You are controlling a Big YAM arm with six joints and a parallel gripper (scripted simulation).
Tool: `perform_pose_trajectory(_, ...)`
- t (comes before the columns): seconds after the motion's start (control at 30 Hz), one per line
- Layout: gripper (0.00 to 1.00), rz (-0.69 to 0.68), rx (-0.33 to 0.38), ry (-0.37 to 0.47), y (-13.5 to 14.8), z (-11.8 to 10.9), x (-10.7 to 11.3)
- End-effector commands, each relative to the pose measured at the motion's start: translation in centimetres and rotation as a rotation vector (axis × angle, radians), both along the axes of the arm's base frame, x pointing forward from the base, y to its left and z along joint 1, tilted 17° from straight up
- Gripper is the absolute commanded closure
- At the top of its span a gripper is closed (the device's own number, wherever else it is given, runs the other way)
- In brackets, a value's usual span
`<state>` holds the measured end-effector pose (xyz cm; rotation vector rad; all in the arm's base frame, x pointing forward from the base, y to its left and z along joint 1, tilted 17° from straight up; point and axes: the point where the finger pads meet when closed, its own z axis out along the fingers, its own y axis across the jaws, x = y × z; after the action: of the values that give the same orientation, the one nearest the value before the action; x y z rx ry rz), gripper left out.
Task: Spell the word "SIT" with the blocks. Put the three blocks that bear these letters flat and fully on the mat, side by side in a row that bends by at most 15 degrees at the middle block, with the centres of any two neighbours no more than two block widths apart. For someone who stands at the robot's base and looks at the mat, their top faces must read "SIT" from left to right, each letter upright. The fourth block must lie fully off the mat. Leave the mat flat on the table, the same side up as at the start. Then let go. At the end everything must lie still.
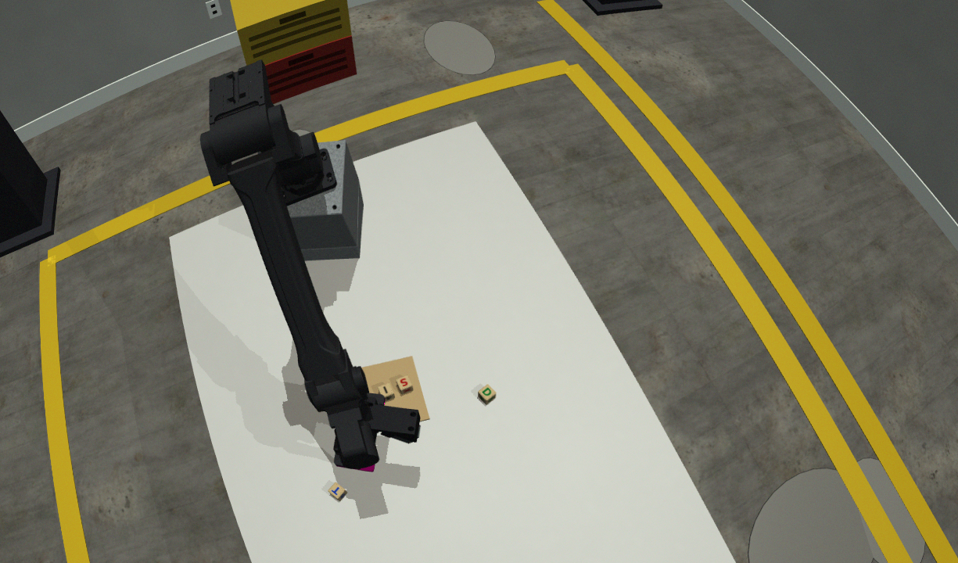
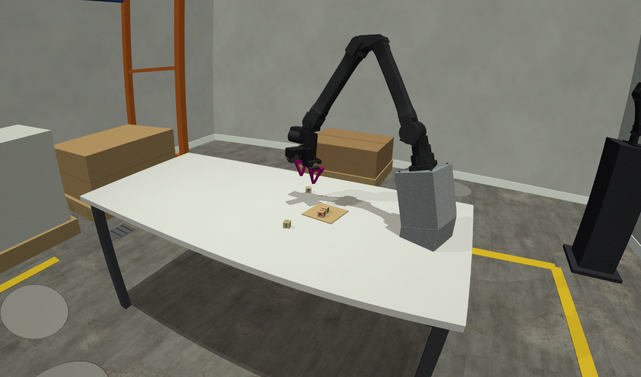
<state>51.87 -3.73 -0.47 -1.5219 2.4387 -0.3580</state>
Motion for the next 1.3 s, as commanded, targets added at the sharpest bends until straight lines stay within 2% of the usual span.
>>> perform_pose_trajectory(0.0, 0.0, -0.267, 0.08, 0.009, -4.7, 0.4, 3.4)
perform_pose_trajectory(0.07, 0.0, -0.379, 0.115, -0.011, -8.1, 1.3, 5.1)
perform_pose_trajectory(0.13, 0.0, -0.379, 0.115, -0.011, -8.1, 1.3, 5.1)
perform_pose_trajectory(0.17, 0.0, -0.492, 0.152, -0.011, -9.2, 1.6, 5.6)
perform_pose_trajectory(0.2, 0.0, -0.517, 0.159, -0.015, -9.9, 1.8, 5.8)
perform_pose_trajectory(0.27, 0.0, -0.505, 0.163, -0.014, -8.8, 1.8, 6.3)
perform_pose_trajectory(0.3, 0.4, -0.505, 0.163, -0.014, -8.8, 1.8, 6.3)
perform_pose_trajectory(0.37, 0.4, -0.508, 0.161, 0.028, -8.4, 0.3, 4.4)
perform_pose_trajectory(0.5, 0.4, -0.507, 0.162, 0.003, -8.7, 1.2, 5.5)
perform_pose_trajectory(0.6, 0.4, -0.525, 0.161, 0.001, -9.8, 1.2, 5.3)
perform_pose_trajectory(1.27, 0.4, -0.523, 0.16, 0.001, -9.6, 1.2, 5.3)
